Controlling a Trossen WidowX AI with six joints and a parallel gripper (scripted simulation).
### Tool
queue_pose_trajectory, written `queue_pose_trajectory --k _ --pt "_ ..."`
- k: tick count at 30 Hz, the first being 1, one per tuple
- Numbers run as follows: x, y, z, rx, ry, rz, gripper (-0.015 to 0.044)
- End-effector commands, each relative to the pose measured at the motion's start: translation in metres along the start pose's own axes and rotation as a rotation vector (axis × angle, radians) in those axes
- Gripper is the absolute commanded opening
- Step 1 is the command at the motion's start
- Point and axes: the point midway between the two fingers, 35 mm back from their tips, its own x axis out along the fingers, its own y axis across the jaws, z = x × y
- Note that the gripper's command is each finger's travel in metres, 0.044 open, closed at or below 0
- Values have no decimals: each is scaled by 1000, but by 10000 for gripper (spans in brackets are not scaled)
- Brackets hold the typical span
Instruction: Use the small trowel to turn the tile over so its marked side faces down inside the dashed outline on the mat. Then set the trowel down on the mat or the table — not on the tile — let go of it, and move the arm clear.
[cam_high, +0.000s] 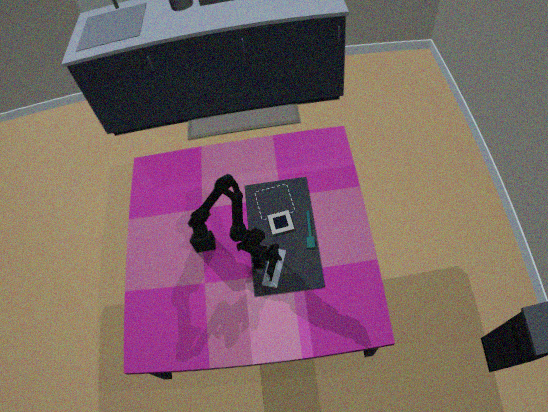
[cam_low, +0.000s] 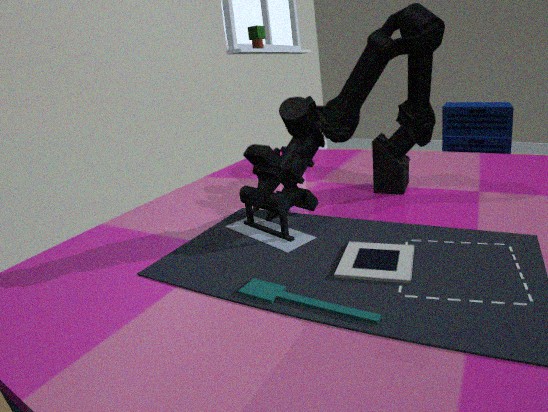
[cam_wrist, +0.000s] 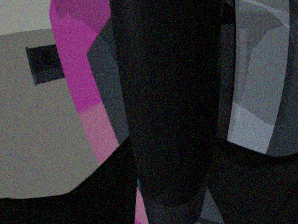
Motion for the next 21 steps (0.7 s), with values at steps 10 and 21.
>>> queue_pose_trajectory --k 10,21 --pt "1 -2 2 7 -6 -2 82" --pt "-1 1 2 7 -6 -2 0"
